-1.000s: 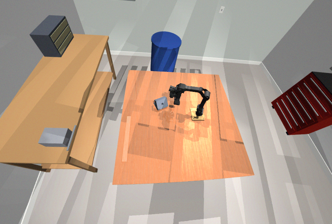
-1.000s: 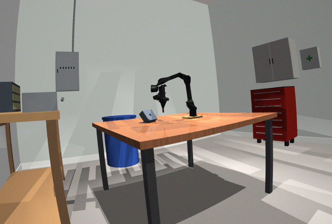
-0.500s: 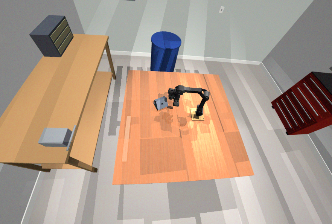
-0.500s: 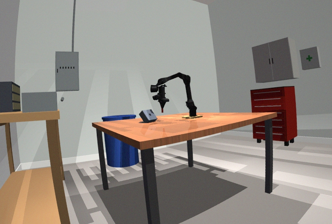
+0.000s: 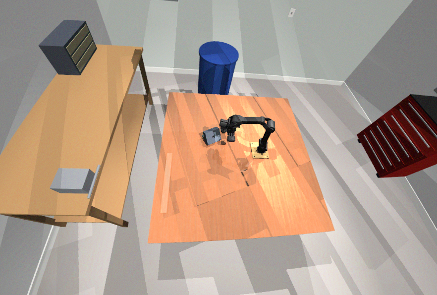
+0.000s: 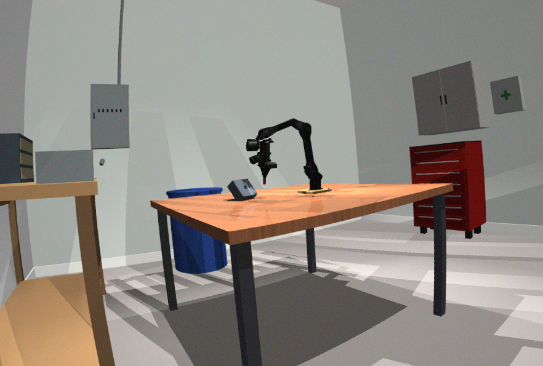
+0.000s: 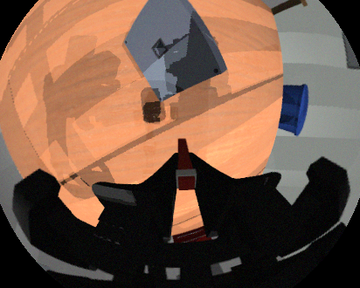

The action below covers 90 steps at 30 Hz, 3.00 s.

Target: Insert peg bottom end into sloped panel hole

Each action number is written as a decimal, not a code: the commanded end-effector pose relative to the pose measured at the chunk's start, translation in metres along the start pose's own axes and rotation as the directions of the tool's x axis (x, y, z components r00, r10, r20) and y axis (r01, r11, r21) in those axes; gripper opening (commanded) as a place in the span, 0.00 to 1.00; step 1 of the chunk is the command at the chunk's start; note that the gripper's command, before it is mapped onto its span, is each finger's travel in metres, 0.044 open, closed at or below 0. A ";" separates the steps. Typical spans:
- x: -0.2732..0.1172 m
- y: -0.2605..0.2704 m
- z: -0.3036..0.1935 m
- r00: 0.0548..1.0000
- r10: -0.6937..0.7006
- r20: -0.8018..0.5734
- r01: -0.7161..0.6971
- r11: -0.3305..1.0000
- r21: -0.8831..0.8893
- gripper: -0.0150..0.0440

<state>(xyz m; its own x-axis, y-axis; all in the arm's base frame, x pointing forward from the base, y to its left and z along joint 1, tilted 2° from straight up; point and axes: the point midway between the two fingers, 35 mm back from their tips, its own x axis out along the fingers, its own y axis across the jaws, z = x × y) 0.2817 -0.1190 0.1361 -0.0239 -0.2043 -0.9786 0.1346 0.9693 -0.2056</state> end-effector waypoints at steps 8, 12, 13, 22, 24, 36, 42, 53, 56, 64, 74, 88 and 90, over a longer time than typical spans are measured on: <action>-0.002 0.005 0.008 0.998 -0.062 0.015 0.062 0.997 -0.035 0.25; -0.003 0.008 0.010 0.996 -0.084 0.020 0.085 0.995 -0.050 0.25; -0.003 0.009 0.011 0.996 -0.089 0.021 0.090 0.994 -0.054 0.25; -0.005 0.015 0.017 0.990 -0.138 0.036 0.141 0.986 -0.086 0.25; -0.005 0.016 0.018 0.988 -0.149 0.040 0.152 0.984 -0.093 0.25; -0.008 0.025 0.025 0.975 -0.212 0.067 0.219 0.967 -0.133 0.25; -0.010 0.030 0.029 0.967 -0.242 0.083 0.252 0.956 -0.152 0.25; -0.014 0.040 0.036 0.948 -0.296 0.116 0.313 0.932 -0.182 0.25; -0.015 0.042 0.038 0.943 -0.310 0.126 0.329 0.925 -0.190 0.25; -0.018 0.050 0.042 0.926 -0.345 0.154 0.372 0.904 -0.209 0.25; -0.023 0.060 0.047 0.902 -0.387 0.192 0.425 0.876 -0.228 0.25; -0.030 0.075 0.054 0.863 -0.440 0.250 0.496 0.832 -0.248 0.25; -0.032 0.077 0.055 0.857 -0.447 0.258 0.506 0.825 -0.251 0.25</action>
<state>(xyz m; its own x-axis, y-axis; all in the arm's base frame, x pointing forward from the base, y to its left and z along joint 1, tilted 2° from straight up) 0.3446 -0.0474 0.1490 0.1618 -0.6331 -0.7570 -0.1546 0.7414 -0.6531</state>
